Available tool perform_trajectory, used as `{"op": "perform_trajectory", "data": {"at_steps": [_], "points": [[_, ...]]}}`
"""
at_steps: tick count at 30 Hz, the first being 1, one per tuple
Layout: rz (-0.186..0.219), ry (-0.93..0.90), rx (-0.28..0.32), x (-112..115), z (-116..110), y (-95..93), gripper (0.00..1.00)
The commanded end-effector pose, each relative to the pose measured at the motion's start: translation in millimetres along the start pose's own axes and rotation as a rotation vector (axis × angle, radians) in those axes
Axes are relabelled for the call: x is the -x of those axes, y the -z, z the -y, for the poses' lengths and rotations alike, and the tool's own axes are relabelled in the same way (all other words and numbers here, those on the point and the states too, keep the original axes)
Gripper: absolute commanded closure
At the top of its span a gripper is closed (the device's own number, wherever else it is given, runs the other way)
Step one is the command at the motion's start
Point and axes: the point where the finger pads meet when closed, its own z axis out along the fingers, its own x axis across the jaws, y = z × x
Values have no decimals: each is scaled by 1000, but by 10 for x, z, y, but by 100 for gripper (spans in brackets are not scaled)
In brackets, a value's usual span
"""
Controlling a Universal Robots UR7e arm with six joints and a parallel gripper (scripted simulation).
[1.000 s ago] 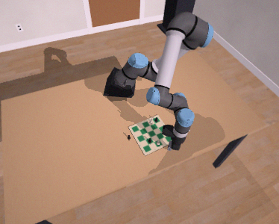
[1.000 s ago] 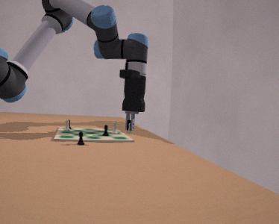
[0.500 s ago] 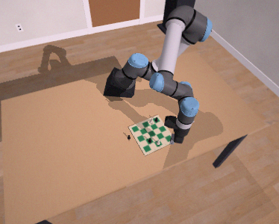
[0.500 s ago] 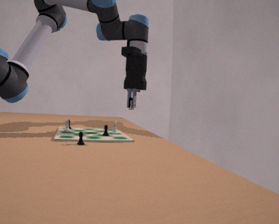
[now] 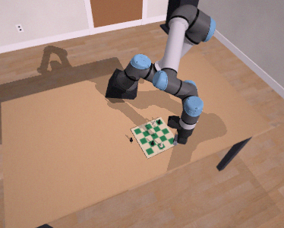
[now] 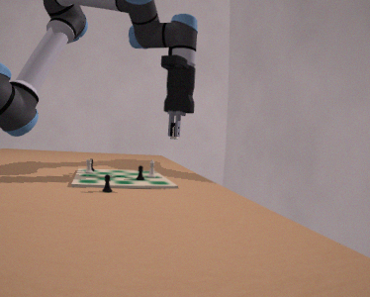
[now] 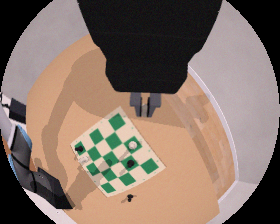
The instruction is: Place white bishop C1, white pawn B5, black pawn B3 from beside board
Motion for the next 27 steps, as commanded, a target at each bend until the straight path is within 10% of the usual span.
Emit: {"op": "perform_trajectory", "data": {"at_steps": [1, 16, 27], "points": [[1, -2, -1, -8, 37, 17, 100], [3, -78, -12, -748, 1447, 178, 100], [1, -112, 0, -1193, 1913, 69, 100]]}}
